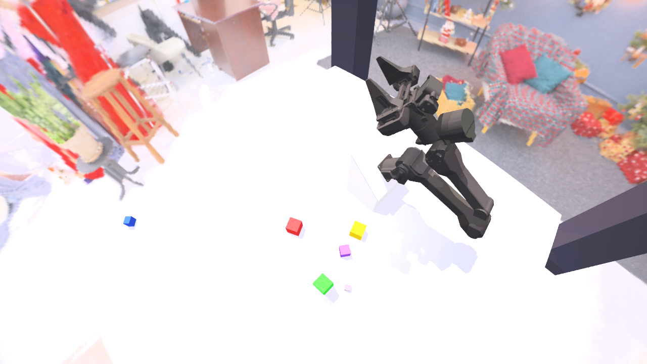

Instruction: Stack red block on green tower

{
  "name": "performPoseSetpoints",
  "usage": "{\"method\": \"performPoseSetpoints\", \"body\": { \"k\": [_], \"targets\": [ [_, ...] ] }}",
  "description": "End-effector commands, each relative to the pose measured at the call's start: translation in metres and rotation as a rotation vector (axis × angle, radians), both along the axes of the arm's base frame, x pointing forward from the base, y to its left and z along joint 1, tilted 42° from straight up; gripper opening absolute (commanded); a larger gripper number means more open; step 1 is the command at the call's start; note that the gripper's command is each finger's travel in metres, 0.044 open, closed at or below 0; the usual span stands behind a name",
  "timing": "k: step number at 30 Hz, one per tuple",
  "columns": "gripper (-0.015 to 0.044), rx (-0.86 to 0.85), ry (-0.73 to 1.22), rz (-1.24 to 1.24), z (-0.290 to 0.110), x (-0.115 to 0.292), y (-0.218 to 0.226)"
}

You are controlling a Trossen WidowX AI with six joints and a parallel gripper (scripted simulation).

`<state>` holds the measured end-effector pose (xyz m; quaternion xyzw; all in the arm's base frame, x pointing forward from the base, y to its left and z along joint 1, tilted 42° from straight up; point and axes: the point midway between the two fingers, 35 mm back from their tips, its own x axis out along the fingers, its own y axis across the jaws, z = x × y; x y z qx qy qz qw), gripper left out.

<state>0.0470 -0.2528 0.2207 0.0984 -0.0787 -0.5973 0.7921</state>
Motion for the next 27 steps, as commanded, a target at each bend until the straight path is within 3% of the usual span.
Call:
{"method": "performPoseSetpoints", "body": {
  "k": [1,27],
  "targets": [
    [0.0426,0.003,0.003,0.003,0.0,0.001,0.0],
    [0.044,0.449,0.477,0.575,-0.074,0.116,-0.021]
  ]
}}
